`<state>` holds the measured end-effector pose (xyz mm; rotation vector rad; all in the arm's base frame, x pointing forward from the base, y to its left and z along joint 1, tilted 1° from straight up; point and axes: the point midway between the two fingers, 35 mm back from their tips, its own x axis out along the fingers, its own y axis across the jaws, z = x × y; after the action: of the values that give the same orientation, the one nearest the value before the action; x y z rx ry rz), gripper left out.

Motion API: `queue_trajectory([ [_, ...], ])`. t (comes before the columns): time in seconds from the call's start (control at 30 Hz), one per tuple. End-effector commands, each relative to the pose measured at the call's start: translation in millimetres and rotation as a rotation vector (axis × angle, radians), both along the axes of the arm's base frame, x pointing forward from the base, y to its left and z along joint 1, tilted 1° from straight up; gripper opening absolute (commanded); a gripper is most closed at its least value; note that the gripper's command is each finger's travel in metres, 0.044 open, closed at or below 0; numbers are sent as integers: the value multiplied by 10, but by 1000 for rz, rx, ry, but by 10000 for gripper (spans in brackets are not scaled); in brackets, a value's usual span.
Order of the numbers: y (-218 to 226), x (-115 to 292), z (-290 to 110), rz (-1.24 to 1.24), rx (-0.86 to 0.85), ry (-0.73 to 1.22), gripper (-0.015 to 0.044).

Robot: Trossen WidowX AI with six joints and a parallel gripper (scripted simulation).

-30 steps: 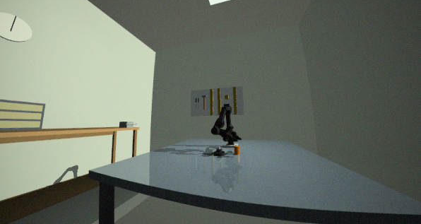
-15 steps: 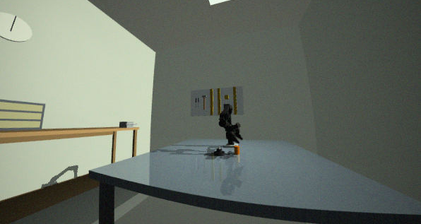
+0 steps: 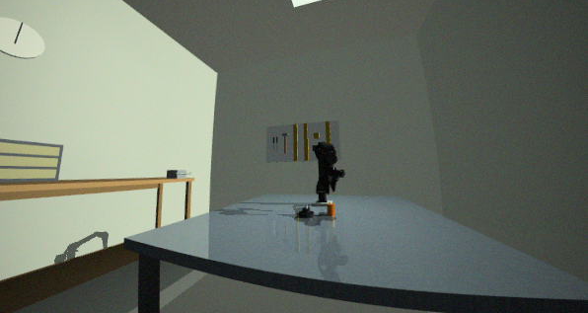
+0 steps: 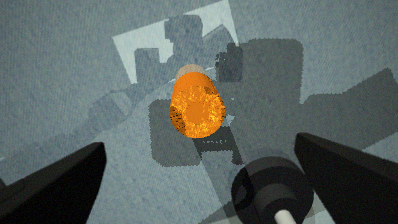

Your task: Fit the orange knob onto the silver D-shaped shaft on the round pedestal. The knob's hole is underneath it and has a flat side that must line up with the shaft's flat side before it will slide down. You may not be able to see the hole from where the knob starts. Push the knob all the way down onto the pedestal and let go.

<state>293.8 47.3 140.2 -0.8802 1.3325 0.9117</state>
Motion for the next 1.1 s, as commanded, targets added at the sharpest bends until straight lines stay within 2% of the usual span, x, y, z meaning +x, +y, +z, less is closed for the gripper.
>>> queue_trajectory([
  [0.0,-34,-7,31,-6,-61,9,440],
  [0.23,-34,-7,31,10,-61,8,440],
  [0.4,-34,-7,24,277,-66,6,440],
  [0.7,-12,-22,4,277,-66,6,440],
  [0.83,-18,-17,-301,277,-66,6,440],
  [1.07,-22,-14,-368,277,-66,6,440],
])
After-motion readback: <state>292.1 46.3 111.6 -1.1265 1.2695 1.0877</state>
